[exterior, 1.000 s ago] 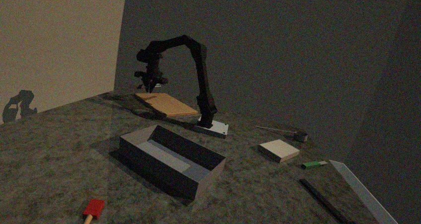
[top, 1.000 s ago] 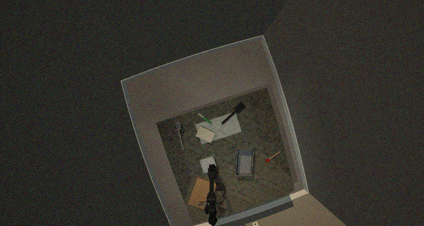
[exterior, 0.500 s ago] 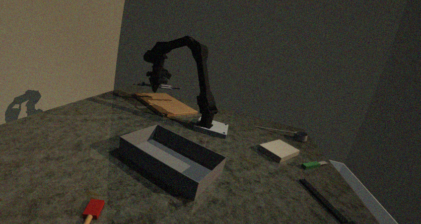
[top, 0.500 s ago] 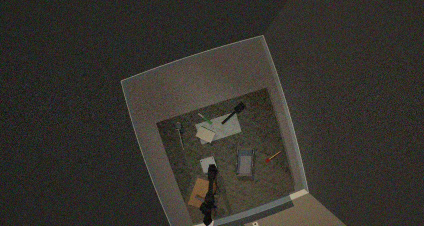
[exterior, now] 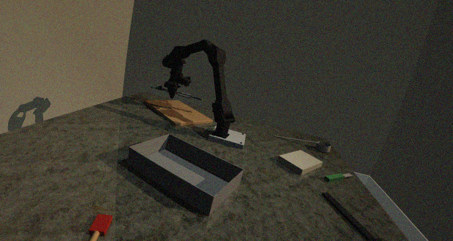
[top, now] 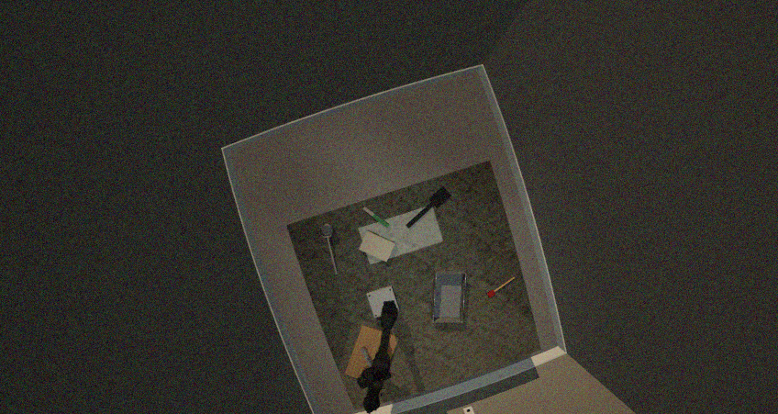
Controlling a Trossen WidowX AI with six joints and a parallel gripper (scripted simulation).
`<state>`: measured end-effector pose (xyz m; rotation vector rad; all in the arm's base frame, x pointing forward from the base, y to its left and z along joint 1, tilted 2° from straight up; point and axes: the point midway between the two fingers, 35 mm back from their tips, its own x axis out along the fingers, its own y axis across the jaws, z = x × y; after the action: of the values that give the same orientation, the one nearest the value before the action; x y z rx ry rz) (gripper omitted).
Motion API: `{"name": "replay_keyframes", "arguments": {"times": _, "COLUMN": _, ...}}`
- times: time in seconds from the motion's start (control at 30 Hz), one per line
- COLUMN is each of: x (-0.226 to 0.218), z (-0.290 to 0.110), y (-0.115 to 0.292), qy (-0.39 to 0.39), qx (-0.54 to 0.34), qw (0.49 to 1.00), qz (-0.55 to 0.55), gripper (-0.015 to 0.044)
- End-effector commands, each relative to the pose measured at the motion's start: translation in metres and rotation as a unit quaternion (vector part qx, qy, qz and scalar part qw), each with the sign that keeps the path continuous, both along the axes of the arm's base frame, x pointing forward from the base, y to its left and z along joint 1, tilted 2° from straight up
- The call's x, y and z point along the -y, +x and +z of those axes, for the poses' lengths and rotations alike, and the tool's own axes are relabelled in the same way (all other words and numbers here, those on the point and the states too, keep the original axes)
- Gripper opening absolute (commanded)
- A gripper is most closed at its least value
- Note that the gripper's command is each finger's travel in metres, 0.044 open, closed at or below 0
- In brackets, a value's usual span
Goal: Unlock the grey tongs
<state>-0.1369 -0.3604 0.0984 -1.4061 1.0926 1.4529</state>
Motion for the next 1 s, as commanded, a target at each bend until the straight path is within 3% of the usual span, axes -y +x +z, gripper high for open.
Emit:
{"name": "replay_keyframes", "arguments": {"times": 0.0, "x": -0.002, "z": 0.001, "y": -0.011, "qy": -0.004, "qx": -0.002, "qw": 0.997, "qz": -0.071, "gripper": -0.0150}}
{"name": "replay_keyframes", "arguments": {"times": 0.1, "x": -0.004, "z": 0.002, "y": -0.018, "qy": -0.006, "qx": -0.002, "qw": 0.993, "qz": -0.121, "gripper": -0.0150}}
{"name": "replay_keyframes", "arguments": {"times": 0.47, "x": -0.004, "z": 0.003, "y": -0.019, "qy": -0.018, "qx": 0.002, "qw": 0.992, "qz": -0.128, "gripper": -0.0150}}
{"name": "replay_keyframes", "arguments": {"times": 0.97, "x": 0.003, "z": 0.031, "y": -0.026, "qy": -0.195, "qx": 0.049, "qw": 0.967, "qz": -0.154, "gripper": -0.0150}}
